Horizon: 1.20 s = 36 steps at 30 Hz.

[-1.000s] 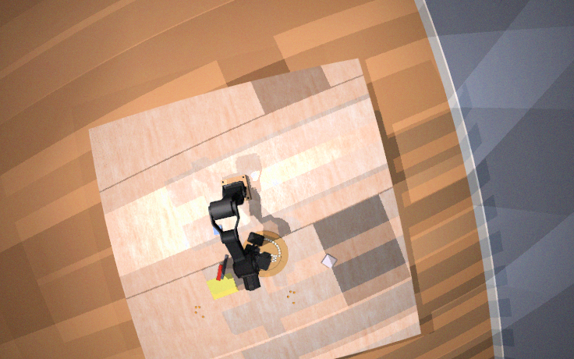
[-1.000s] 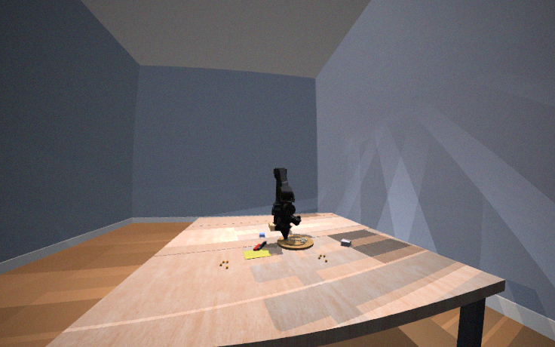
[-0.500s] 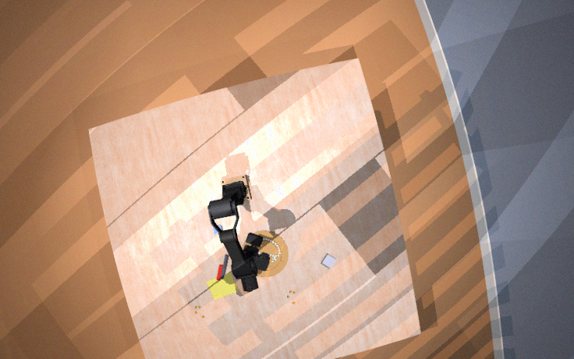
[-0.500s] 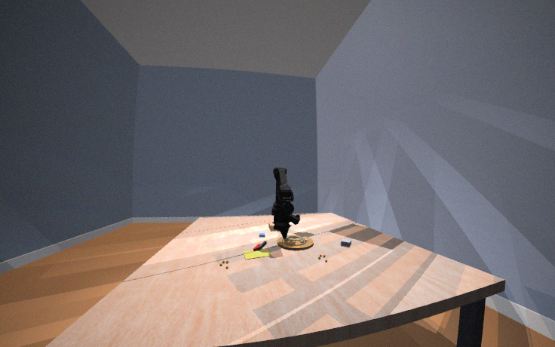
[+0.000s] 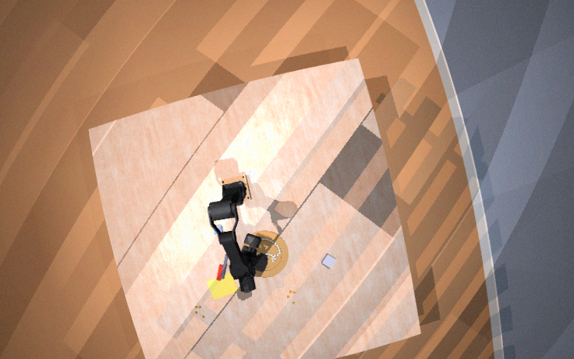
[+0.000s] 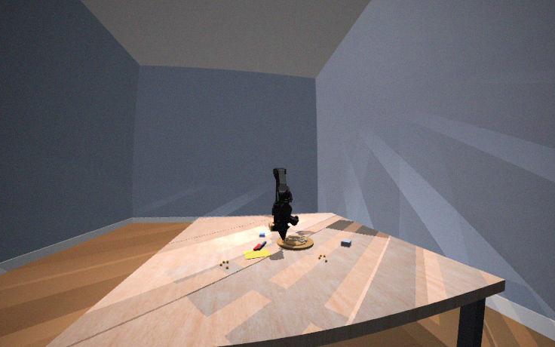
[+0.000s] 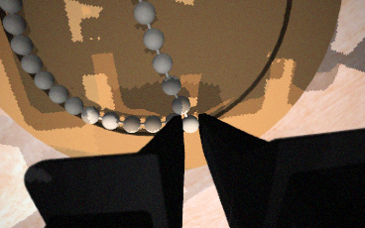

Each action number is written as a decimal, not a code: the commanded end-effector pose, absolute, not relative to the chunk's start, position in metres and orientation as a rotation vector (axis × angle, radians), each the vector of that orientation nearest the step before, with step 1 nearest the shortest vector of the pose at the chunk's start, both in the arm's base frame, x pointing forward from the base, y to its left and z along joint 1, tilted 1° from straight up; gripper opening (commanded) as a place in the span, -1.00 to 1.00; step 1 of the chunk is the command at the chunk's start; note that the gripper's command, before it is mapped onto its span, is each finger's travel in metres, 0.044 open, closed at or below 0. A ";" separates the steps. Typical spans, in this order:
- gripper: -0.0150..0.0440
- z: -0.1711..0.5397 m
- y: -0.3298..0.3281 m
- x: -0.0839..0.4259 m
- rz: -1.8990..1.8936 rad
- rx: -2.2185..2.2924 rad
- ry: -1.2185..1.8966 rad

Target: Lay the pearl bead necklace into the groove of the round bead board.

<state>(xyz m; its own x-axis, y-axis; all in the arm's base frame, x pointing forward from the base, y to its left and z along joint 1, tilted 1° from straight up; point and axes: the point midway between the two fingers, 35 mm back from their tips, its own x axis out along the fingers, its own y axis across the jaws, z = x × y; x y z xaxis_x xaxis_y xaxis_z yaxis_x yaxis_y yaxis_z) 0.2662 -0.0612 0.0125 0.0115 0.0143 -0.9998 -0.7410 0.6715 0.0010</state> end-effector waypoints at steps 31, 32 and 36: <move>1.00 0.018 -0.061 0.266 0.661 -0.647 1.456; 1.00 0.018 -0.061 0.266 0.661 -0.647 1.456; 1.00 0.018 -0.061 0.266 0.661 -0.647 1.456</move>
<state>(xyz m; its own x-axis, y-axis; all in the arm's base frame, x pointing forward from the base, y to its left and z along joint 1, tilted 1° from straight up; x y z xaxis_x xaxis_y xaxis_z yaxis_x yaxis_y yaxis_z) 0.2662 -0.0612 0.0178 0.0104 0.0142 -0.9998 -0.7411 0.6714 0.0018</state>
